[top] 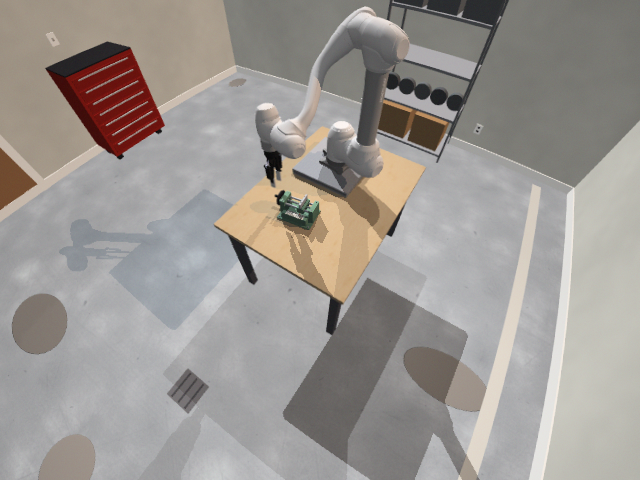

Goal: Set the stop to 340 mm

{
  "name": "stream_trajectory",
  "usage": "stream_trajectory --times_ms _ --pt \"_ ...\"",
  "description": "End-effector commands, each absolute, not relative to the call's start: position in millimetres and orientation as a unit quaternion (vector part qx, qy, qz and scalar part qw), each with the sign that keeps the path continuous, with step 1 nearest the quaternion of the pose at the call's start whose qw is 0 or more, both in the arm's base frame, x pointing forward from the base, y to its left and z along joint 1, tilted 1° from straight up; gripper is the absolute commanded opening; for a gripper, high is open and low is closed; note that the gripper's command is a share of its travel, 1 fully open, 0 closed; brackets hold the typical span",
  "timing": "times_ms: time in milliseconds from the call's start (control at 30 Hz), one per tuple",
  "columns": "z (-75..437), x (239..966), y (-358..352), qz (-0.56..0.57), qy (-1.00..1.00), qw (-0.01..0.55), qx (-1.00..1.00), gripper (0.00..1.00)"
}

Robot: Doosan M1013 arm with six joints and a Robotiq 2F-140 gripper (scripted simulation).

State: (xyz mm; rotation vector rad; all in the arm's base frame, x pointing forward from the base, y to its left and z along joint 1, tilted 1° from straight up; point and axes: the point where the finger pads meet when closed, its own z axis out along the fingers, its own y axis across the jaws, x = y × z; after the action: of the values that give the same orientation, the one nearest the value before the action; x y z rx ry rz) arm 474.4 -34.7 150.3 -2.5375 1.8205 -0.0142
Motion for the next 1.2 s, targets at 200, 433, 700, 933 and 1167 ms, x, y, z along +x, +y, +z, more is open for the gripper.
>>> stream_trajectory --times_ms 200,433,700,933,1167 --pt "154.5 498.7 52.6 -0.004 0.578 0.009 -0.816 0.33" --pt "155.2 512.6 102.3 -0.004 0.578 0.009 -0.816 0.33" --pt "155.4 515.0 110.7 -0.004 0.578 0.009 -0.816 0.33" --pt "155.4 515.0 110.7 -0.004 0.578 0.009 -0.816 0.33" --pt "155.4 515.0 110.7 -0.004 0.578 0.009 -0.816 0.33"
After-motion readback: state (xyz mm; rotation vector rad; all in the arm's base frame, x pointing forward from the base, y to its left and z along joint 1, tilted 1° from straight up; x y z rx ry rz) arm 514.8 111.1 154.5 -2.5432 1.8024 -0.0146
